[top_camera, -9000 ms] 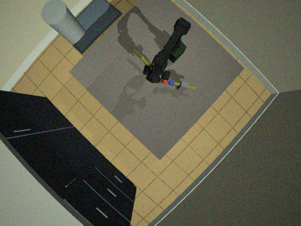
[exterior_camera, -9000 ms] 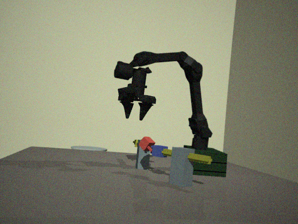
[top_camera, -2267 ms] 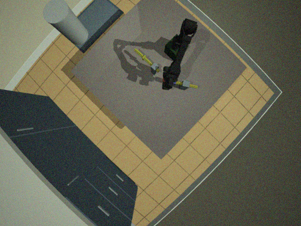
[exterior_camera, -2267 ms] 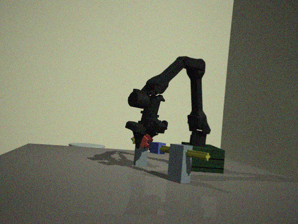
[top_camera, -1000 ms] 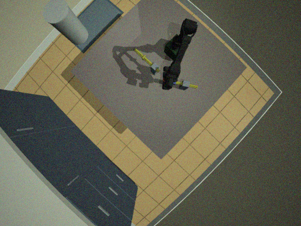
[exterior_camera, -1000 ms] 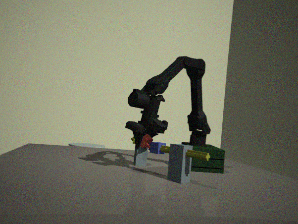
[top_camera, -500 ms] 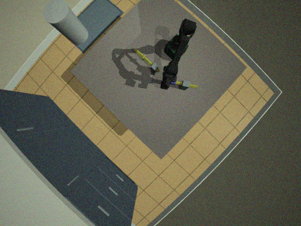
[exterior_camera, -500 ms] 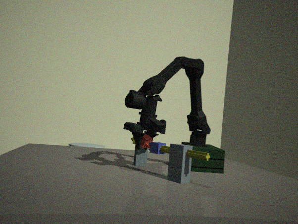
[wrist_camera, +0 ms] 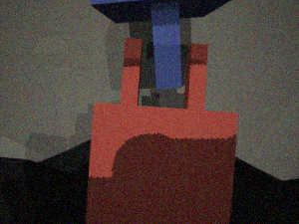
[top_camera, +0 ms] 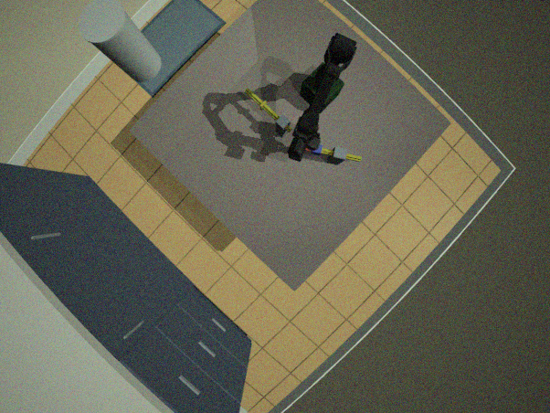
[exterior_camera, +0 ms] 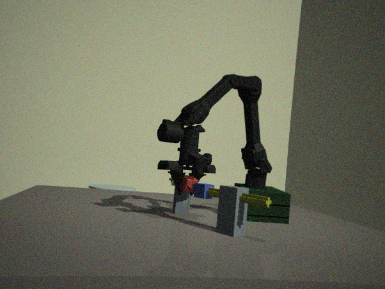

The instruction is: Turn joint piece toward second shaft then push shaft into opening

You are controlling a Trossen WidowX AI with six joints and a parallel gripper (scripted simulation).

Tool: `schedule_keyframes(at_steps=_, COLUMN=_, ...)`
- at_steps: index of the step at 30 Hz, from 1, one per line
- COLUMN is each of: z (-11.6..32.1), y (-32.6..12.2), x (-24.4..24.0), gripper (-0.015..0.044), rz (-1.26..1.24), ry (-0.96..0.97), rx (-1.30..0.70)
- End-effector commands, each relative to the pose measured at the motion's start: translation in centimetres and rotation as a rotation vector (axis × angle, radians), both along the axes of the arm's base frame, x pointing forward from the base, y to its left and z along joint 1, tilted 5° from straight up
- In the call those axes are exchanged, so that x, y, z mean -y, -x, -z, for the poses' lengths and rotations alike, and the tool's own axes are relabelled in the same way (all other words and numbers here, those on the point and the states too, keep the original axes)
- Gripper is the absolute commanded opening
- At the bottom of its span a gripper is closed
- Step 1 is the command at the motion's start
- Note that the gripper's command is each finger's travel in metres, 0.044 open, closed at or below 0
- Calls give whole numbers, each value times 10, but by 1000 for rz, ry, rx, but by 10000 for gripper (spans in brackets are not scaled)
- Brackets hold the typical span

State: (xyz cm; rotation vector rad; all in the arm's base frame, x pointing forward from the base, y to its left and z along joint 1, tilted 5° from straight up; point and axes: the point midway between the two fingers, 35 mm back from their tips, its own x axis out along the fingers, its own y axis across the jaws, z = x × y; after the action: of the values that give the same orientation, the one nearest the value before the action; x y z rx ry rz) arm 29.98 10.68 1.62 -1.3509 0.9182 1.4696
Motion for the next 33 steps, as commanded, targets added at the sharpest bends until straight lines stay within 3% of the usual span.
schedule_keyframes(at_steps=1, z=2, y=2, x=1, gripper=0, rz=54, ry=-45, rx=-17)
schedule_keyframes(at_steps=15, z=10, y=10, x=3, gripper=0, rz=221, ry=-192, rx=-58)
schedule_keyframes(at_steps=33, z=11, y=11, x=3, gripper=0, rz=234, ry=-215, rx=-58)
